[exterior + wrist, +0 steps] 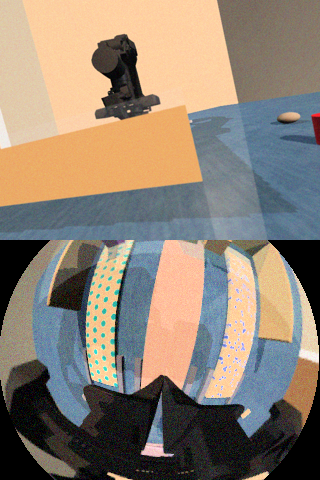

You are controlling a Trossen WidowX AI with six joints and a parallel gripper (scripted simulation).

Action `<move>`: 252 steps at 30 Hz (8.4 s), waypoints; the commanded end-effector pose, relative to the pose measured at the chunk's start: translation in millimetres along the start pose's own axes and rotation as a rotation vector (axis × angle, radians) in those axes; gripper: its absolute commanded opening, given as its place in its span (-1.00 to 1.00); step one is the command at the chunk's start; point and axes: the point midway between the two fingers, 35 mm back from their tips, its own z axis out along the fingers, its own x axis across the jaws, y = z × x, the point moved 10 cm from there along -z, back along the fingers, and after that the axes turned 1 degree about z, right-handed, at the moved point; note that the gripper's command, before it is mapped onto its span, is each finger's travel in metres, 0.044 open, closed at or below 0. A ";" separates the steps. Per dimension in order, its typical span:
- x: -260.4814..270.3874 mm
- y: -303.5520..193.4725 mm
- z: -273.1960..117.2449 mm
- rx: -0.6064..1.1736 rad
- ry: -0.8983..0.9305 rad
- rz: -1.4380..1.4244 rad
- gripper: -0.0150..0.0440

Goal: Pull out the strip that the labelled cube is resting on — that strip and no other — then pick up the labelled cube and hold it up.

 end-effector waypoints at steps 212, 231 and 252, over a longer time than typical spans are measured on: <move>-4.7 21.9 -59.2 -0.008 -0.002 0.117 1.00; -5.4 36.1 -44.5 -0.009 -0.002 0.117 0.36; -5.4 35.2 -10.3 -0.009 -0.002 0.117 0.36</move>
